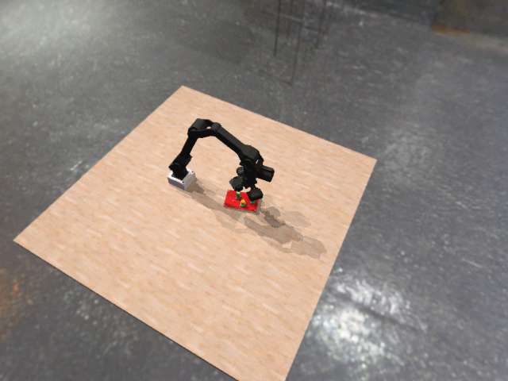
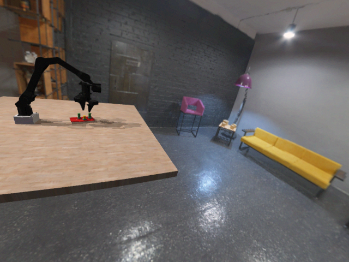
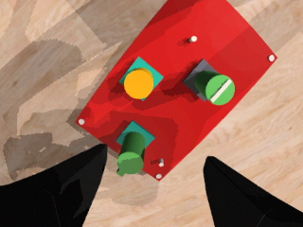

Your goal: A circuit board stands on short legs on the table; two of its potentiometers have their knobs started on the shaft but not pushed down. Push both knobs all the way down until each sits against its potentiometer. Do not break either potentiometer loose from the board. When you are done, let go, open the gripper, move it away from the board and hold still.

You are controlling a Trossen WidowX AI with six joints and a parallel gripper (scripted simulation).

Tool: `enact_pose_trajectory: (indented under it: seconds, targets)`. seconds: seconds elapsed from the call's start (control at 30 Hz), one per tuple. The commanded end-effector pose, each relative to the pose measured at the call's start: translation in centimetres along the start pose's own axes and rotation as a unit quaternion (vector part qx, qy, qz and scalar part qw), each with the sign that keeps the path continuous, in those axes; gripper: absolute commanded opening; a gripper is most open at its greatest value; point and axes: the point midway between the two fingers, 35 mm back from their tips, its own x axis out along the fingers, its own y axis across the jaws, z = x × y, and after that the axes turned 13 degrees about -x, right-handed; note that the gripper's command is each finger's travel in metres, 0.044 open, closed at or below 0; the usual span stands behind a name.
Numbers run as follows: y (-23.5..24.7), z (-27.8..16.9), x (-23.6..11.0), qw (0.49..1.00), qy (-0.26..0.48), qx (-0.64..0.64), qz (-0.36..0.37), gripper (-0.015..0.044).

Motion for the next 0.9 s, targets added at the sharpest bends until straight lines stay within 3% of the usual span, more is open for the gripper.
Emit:
enact_pose_trajectory:
  seconds: [0.0,0.07,0.37,0.87]
  targets:
    - [-3.3,2.7,-1.8,1.0,0.0,-0.001,0.001,0.0394]
    - [-5.3,4.1,-2.3,1.0,0.0,0.0,0.001,0.044]
    - [-13.7,10.0,-2.0,1.0,-0.002,0.0,0.0,0.044]
    - [-13.9,10.1,-2.0,1.0,-0.002,0.0,0.0,0.044]
